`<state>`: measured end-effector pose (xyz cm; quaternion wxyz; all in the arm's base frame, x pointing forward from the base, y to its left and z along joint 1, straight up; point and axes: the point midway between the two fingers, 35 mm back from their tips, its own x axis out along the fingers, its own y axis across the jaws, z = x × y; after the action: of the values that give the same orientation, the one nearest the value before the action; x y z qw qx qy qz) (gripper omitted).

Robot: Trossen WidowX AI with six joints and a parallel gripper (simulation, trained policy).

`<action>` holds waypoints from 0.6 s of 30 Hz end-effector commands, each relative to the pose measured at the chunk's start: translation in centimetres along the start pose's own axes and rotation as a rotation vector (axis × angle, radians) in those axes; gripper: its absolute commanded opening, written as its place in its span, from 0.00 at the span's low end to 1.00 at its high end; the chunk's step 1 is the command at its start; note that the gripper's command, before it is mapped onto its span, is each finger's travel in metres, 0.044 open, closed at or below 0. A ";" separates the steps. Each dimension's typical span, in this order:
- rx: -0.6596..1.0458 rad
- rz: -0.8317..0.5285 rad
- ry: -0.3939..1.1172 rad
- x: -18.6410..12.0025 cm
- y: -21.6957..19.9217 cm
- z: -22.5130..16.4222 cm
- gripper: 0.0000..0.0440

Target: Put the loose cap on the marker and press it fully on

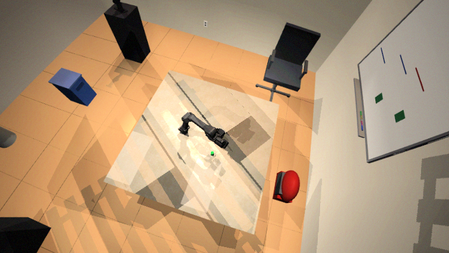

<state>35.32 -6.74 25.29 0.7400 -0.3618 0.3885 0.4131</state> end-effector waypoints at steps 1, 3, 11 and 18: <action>0.017 0.032 0.025 0.7 0.1 -1.1 0.73; 0.027 0.044 0.040 0.9 0.1 -1.7 0.73; 0.062 0.095 0.101 1.9 0.2 -4.2 0.73; 0.089 0.143 0.155 2.8 0.5 -6.2 0.72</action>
<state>34.34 -10.56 21.00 0.7004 -0.3373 0.4747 0.4127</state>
